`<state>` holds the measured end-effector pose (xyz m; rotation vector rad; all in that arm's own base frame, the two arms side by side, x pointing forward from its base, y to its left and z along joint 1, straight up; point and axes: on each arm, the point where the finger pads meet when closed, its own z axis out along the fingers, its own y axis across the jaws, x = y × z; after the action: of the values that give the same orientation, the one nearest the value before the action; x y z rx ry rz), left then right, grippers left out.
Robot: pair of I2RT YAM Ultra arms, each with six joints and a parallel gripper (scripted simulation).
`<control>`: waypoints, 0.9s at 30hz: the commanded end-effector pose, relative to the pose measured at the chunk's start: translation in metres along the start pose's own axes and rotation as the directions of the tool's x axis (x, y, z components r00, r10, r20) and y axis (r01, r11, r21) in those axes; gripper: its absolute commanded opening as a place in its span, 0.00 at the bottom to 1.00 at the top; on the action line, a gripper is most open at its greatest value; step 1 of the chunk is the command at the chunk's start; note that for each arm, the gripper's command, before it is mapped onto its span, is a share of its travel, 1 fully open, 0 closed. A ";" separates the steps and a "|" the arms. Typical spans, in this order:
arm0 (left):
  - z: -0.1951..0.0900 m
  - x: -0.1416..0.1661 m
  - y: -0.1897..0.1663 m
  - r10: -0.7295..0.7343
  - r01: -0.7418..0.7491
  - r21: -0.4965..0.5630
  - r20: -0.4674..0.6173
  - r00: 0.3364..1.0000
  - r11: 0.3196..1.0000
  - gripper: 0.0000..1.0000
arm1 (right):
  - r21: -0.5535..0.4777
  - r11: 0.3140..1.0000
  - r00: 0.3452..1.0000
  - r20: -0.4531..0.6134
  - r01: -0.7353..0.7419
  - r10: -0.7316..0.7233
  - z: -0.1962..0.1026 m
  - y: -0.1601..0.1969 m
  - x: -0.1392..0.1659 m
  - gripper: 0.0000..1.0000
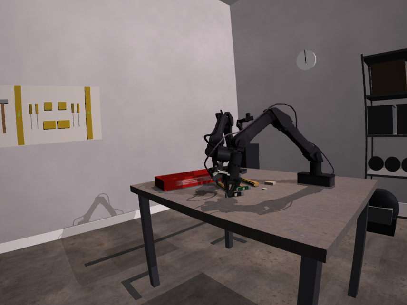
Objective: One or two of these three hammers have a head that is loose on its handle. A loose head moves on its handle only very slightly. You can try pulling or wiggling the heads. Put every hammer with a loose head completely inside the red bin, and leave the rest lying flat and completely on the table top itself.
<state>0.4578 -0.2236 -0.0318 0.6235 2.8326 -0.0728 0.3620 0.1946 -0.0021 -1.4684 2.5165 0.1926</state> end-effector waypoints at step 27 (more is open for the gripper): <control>-0.017 -0.006 0.036 -0.031 0.034 -0.098 0.037 0.999 0.995 0.12 | -0.017 0.999 0.995 -0.096 -0.032 0.030 0.003 0.005 0.030 0.21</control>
<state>0.4580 -0.2237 -0.0317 0.6236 2.8308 -0.0695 0.3621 0.1946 -0.0023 -1.4690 2.5156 0.1894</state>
